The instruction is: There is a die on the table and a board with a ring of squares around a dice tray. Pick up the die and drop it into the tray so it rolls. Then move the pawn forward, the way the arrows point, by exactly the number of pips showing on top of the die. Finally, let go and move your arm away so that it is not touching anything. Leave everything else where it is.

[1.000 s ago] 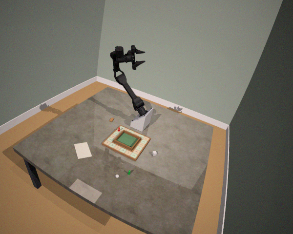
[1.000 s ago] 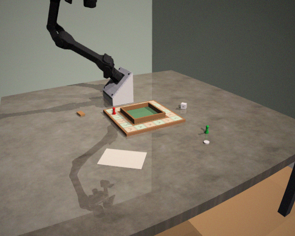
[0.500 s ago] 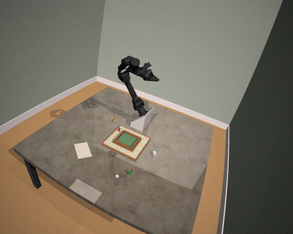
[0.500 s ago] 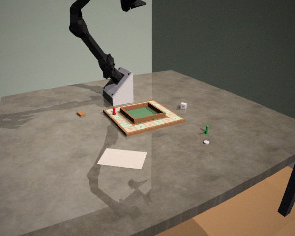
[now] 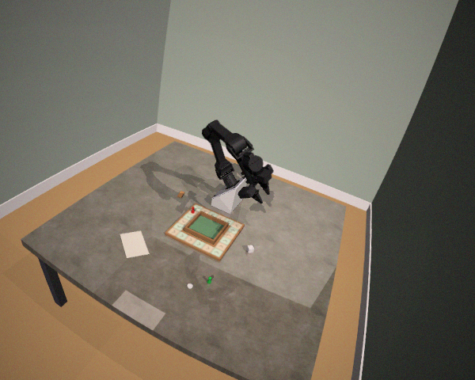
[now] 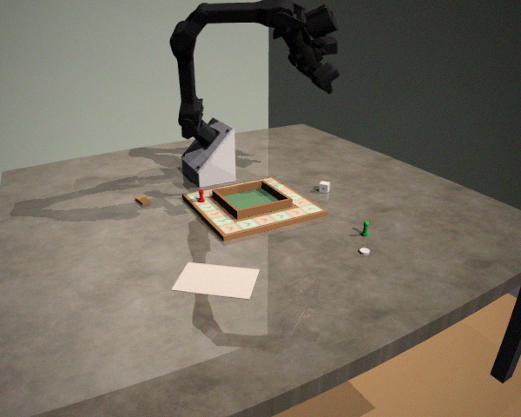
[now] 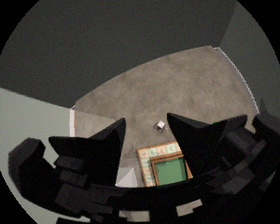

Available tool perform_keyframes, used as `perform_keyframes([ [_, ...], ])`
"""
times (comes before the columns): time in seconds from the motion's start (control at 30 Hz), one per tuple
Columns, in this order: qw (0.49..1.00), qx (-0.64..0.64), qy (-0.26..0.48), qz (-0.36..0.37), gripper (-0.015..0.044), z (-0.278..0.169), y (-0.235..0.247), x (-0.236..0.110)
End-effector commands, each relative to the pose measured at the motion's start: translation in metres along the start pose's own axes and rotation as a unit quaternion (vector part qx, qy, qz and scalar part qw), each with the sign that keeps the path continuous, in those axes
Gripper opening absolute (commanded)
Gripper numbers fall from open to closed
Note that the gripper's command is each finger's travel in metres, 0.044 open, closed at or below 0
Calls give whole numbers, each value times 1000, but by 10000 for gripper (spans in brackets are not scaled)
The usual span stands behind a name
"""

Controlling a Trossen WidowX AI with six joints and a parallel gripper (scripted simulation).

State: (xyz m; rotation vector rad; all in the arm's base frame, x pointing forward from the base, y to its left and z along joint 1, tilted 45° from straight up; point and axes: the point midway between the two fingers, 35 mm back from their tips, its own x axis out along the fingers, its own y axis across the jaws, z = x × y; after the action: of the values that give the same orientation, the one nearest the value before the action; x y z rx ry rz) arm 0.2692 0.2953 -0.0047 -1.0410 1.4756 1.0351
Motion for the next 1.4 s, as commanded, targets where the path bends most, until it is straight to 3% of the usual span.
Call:
perform_keyframes([
  [0.0, 990, 102, 83, -43, 275, -24, -24, 62],
  [0.4, 894, 301, 244, -226, 275, -113, -57, 189],
  [1.37, 891, 303, 246, -230, 275, -132, -72, 217],
])
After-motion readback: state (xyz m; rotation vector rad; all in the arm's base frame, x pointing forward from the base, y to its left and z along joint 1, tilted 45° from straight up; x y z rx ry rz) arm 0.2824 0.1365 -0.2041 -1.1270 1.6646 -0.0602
